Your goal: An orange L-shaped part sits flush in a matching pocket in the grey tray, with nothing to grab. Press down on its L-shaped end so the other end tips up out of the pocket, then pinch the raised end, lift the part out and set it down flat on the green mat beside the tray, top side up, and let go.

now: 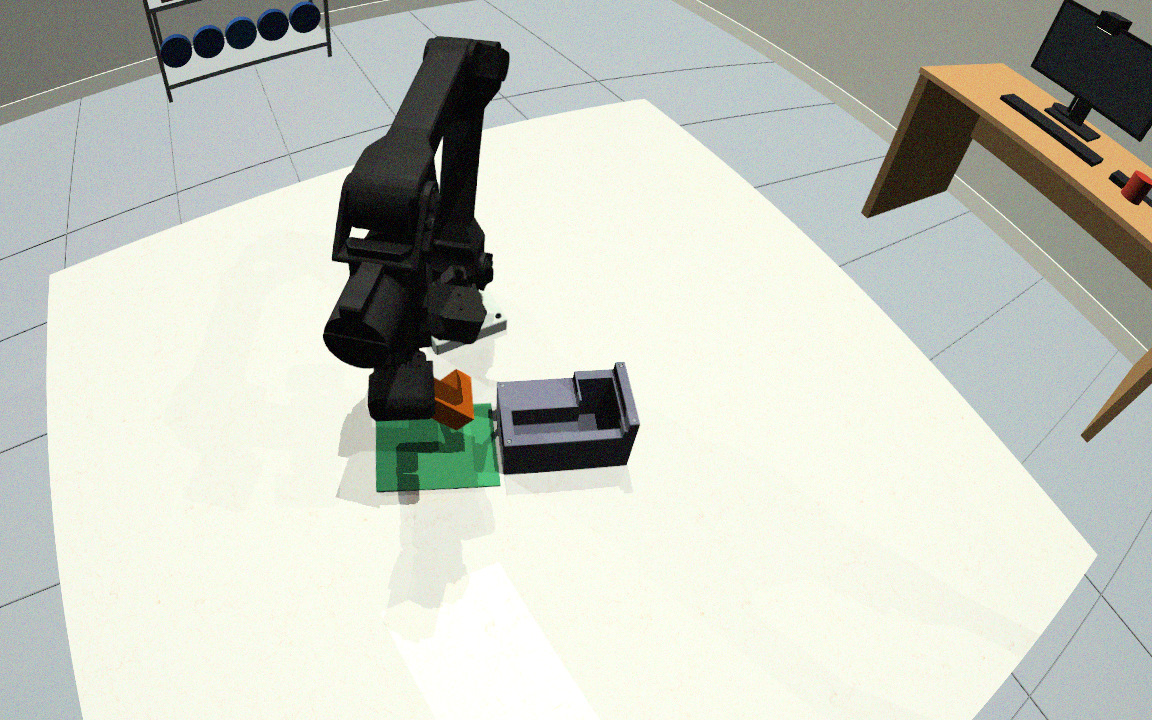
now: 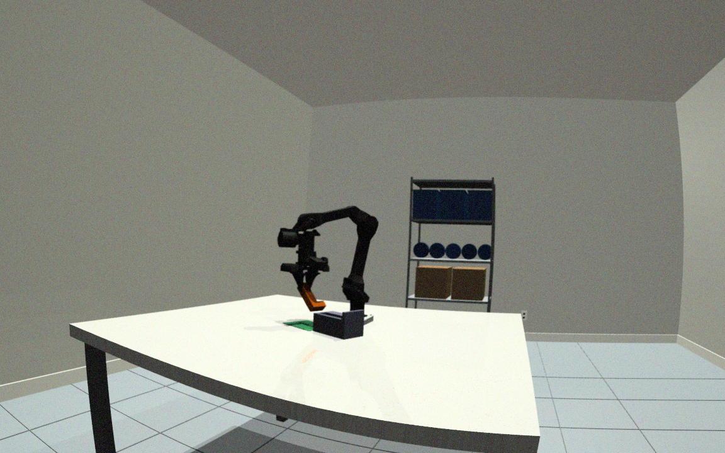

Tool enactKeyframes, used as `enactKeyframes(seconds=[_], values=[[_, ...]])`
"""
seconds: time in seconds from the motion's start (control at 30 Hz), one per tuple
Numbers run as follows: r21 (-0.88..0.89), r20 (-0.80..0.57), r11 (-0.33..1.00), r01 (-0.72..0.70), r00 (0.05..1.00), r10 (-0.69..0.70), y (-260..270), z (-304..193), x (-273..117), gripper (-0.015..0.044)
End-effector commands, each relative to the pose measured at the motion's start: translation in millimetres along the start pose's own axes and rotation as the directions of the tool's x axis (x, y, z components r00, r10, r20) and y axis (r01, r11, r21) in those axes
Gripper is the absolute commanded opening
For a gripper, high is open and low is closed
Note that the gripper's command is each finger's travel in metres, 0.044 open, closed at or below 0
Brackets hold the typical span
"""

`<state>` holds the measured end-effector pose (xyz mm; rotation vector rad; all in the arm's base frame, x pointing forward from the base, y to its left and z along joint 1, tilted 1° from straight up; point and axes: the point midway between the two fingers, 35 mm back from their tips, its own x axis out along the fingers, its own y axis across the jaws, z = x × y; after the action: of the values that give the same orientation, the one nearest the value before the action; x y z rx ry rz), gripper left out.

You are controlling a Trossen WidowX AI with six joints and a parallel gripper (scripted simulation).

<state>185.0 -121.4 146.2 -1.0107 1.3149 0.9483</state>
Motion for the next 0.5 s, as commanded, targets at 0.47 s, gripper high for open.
enactKeyframes(seconds=[0.47], values=[[-0.005, 0.001, 1.0, 0.001, 1.0, -0.001, 0, 0, 28, 0.0]])
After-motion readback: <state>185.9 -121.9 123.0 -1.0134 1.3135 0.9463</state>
